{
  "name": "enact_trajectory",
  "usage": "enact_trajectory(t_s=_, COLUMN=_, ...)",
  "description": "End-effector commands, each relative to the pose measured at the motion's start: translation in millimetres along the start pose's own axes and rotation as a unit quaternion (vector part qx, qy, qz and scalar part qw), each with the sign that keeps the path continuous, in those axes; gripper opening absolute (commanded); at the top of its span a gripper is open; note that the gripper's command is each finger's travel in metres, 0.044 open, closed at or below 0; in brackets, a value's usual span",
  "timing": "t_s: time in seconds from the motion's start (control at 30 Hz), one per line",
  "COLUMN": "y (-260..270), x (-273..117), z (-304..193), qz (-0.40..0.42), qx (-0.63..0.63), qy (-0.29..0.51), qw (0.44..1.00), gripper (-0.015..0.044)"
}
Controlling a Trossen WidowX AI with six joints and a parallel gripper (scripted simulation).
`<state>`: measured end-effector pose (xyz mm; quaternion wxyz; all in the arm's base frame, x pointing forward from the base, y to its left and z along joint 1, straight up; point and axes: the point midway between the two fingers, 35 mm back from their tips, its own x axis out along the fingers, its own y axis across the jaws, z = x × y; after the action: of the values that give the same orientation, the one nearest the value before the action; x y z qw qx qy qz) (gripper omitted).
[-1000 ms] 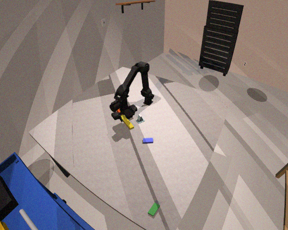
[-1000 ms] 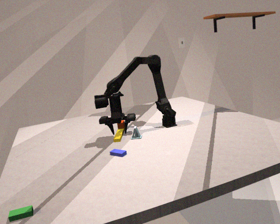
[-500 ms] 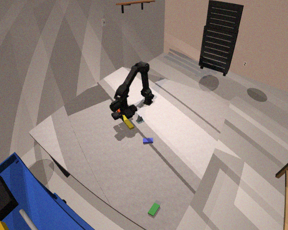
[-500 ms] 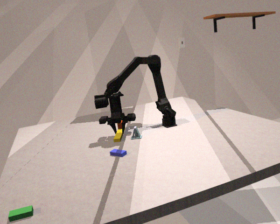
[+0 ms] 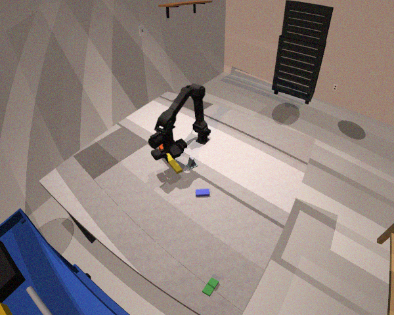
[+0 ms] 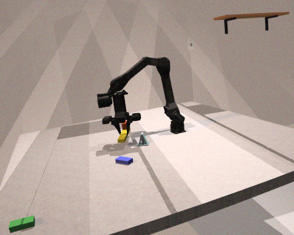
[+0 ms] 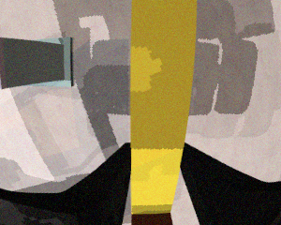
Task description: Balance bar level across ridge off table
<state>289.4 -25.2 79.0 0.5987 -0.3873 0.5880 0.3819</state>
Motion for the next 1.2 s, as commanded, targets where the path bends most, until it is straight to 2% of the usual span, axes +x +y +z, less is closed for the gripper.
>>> enact_trajectory(t_s=0.0, y=-2, x=-12, z=0, qz=-0.003, qx=-0.001, qy=0.0, qw=1.0, gripper=0.0)
enact_trajectory(t_s=0.83, y=4, x=-72, z=-1, qz=-0.004, qx=-0.006, qy=0.0, qw=1.0, gripper=0.0)
enact_trajectory(t_s=1.17, y=23, x=-73, z=27, qz=-0.003, qx=-0.187, qy=0.0, qw=0.982, gripper=0.0)
